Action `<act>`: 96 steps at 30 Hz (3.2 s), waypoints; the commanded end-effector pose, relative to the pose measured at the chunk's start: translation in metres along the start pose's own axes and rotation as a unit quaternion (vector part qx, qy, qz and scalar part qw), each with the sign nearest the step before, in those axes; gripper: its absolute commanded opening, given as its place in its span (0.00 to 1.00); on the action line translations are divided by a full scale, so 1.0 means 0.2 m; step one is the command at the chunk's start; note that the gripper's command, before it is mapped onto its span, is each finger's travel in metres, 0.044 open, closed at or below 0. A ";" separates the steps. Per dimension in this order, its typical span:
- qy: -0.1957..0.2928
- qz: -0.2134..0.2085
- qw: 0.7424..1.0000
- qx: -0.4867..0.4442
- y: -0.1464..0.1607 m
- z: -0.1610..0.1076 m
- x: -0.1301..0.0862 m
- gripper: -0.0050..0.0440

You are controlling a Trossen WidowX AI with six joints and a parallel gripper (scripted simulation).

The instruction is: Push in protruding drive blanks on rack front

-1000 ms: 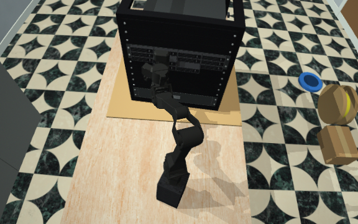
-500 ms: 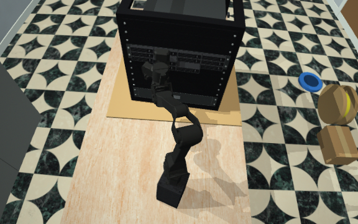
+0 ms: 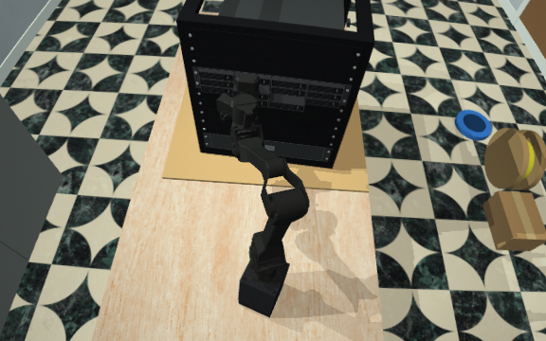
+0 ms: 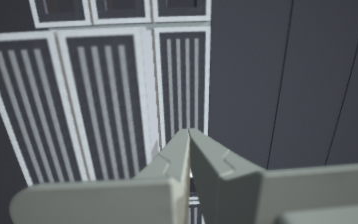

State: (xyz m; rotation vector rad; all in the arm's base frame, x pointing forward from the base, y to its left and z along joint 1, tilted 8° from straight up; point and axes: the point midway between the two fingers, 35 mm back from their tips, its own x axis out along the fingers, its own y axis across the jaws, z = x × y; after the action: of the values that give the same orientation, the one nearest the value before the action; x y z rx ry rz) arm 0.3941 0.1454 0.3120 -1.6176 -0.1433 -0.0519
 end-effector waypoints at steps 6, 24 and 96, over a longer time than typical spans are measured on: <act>-0.001 -0.008 1.000 0.006 -0.04 0.00 0.03 0.00; -0.001 -0.008 1.000 0.006 -0.04 0.00 0.04 0.00; -0.001 -0.008 1.000 0.006 0.00 0.00 -0.24 0.00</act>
State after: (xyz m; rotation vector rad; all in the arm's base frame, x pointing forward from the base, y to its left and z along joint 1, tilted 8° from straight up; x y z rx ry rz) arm 0.3523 0.1448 0.3099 -1.6032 -0.1588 -0.0539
